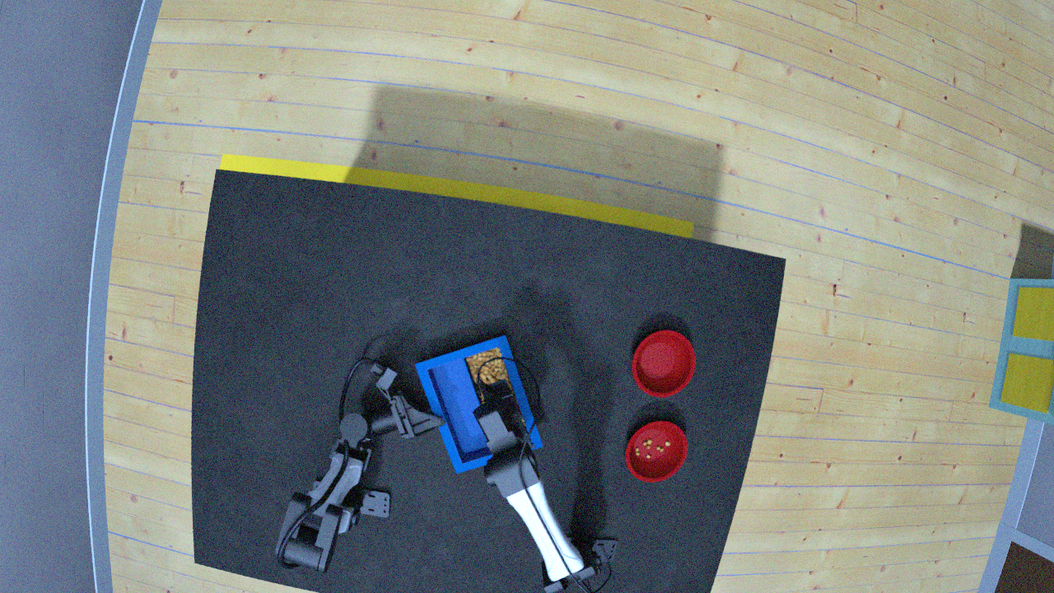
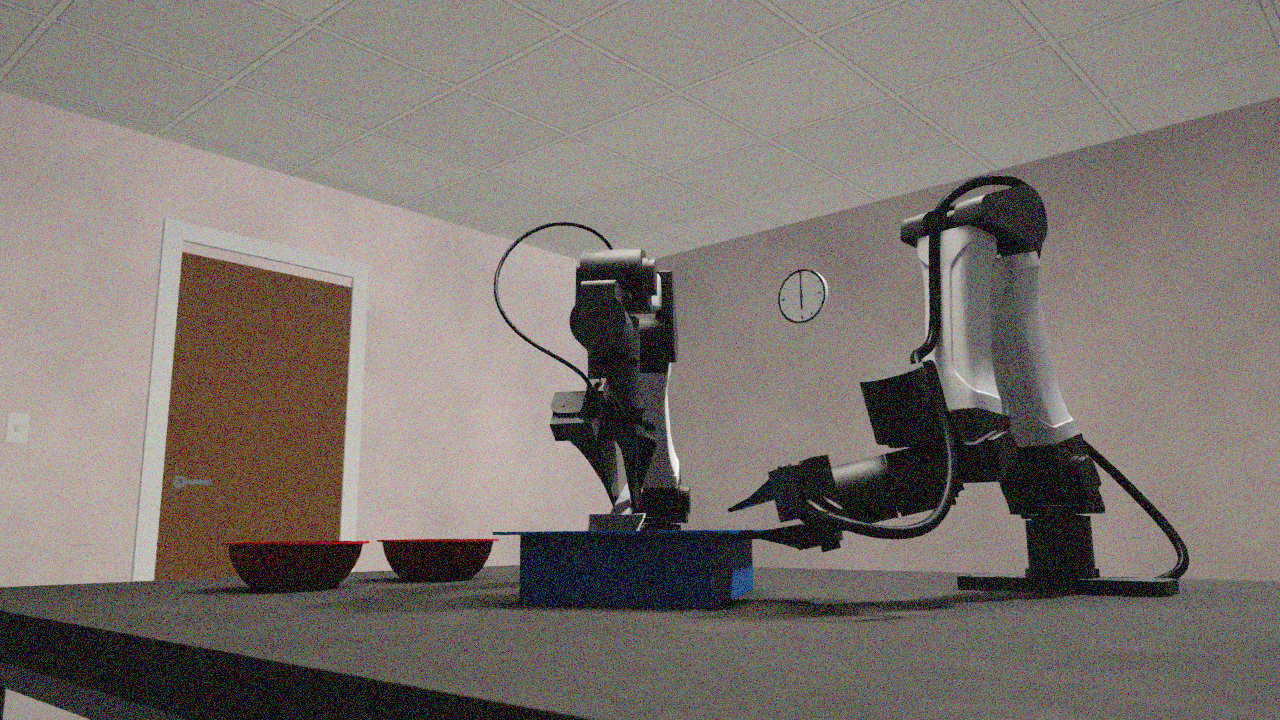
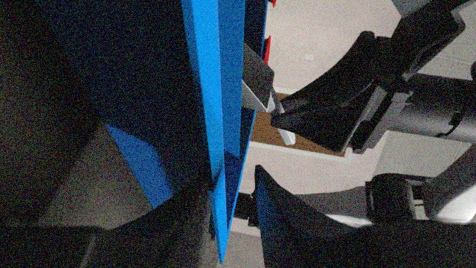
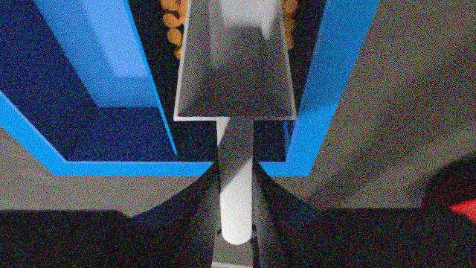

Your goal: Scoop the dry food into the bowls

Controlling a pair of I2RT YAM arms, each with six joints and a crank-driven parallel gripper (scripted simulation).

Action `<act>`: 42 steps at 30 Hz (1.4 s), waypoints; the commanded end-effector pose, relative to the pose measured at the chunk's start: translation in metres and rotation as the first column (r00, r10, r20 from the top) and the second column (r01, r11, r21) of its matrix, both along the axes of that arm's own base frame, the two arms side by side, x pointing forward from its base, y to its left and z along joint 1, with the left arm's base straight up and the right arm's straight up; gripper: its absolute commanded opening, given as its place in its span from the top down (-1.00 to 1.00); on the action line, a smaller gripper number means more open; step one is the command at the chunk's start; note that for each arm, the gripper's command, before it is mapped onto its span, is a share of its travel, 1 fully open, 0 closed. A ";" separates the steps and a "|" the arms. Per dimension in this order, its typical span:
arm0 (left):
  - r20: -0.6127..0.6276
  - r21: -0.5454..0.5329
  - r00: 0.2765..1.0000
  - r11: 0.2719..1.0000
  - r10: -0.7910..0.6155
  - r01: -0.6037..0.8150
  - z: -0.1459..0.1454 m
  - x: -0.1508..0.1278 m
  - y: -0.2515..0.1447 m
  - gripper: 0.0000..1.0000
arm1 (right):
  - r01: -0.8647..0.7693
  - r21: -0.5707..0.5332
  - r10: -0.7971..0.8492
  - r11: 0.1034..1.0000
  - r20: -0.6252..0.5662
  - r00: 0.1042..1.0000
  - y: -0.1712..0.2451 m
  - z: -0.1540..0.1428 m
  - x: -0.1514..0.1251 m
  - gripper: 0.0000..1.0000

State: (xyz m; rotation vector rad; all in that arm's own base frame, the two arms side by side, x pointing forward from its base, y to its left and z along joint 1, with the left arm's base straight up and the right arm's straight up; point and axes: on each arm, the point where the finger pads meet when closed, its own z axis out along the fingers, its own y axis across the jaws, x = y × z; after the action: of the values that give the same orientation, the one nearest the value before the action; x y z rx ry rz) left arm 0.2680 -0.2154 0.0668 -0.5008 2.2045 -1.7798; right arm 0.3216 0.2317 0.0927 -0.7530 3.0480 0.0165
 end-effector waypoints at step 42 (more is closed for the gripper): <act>0.103 -0.028 0.995 1.000 -0.002 0.005 0.051 0.016 -0.018 0.45 | -0.028 0.158 0.027 0.987 0.005 1.000 -0.008 0.034 0.011 1.00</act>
State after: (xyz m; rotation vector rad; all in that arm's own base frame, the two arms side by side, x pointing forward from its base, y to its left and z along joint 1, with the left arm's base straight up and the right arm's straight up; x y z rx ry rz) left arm 0.2735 -0.2265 0.0910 -0.4890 2.1934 -1.7850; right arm 0.3274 0.2219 0.0970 -0.7688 3.0728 0.1725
